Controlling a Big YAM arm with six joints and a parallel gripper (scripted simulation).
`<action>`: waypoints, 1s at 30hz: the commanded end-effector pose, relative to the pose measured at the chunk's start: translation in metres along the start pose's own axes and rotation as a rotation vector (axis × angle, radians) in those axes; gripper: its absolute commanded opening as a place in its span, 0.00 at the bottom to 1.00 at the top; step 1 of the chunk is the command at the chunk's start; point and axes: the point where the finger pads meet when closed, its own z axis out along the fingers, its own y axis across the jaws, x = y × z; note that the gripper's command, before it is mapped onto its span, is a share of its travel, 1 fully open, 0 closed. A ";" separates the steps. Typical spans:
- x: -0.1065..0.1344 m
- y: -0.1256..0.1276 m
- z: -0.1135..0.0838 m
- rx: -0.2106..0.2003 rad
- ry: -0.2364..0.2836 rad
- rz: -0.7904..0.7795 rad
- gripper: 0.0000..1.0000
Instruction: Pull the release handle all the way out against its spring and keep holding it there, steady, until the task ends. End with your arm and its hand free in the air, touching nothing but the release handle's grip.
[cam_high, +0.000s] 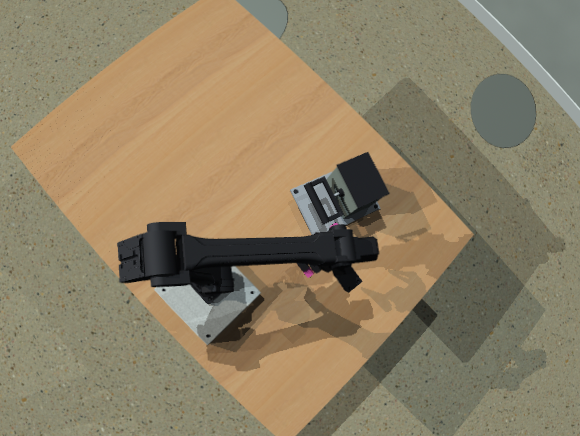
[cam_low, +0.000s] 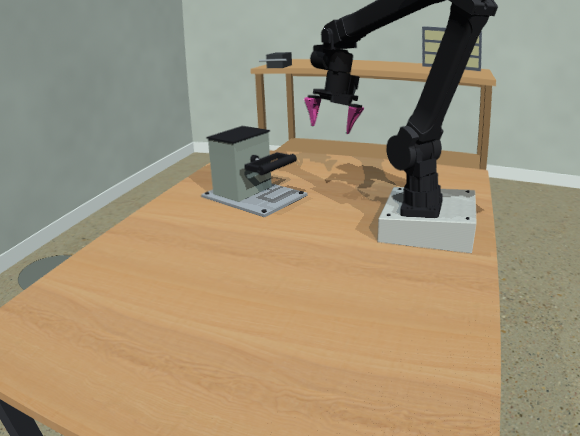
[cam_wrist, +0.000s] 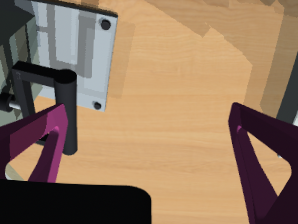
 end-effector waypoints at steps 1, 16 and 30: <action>-0.012 0.019 -0.015 -0.037 -0.028 0.029 1.00; -0.015 0.014 -0.011 -0.020 -0.019 0.048 1.00; -0.015 0.010 -0.008 -0.005 -0.009 0.056 1.00</action>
